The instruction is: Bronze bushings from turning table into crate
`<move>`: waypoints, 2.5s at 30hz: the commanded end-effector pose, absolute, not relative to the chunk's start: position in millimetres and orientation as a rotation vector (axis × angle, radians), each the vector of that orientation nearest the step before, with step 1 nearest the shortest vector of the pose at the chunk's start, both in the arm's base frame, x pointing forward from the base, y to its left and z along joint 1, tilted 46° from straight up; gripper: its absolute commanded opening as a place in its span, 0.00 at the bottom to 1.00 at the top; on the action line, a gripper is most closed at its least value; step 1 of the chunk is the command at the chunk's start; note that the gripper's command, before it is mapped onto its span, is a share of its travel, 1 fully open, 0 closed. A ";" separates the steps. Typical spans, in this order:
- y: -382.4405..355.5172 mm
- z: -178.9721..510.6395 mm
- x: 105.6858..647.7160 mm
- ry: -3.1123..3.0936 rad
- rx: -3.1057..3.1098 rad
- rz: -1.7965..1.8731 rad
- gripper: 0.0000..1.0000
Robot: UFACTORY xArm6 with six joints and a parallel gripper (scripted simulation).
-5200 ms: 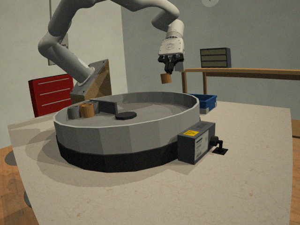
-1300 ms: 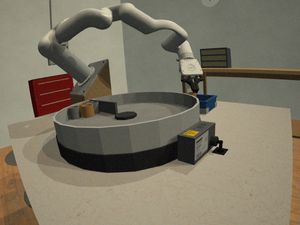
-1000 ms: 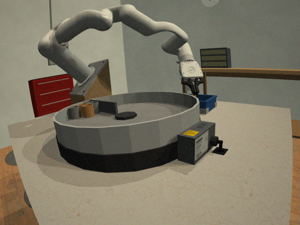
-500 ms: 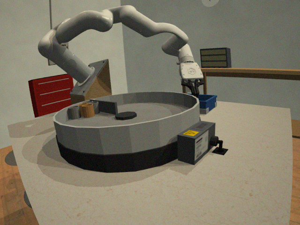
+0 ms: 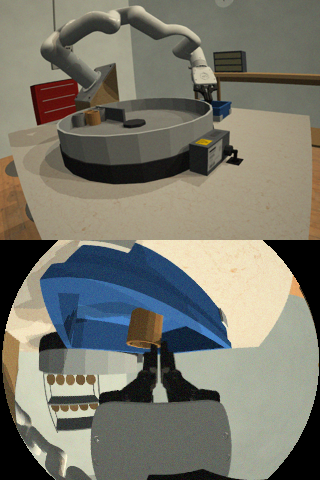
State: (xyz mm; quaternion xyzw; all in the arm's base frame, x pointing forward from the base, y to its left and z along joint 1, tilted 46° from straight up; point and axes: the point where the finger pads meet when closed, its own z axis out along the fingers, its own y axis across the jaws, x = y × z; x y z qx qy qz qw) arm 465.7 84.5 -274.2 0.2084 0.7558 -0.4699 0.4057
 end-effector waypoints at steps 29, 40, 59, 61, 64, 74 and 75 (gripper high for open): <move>82.8 -276.7 467.2 1.906 0.528 -1.180 0.00; 82.8 -276.7 467.2 1.906 0.528 -1.180 0.11; 82.8 -276.7 467.2 1.906 0.528 -1.180 0.11; 82.8 -276.7 467.2 1.906 0.528 -1.180 0.11; 82.8 -276.7 467.2 1.906 0.528 -1.180 0.11; 85.5 -274.1 467.4 1.906 0.528 -1.180 0.11; 86.9 -272.8 467.5 1.906 0.528 -1.180 0.11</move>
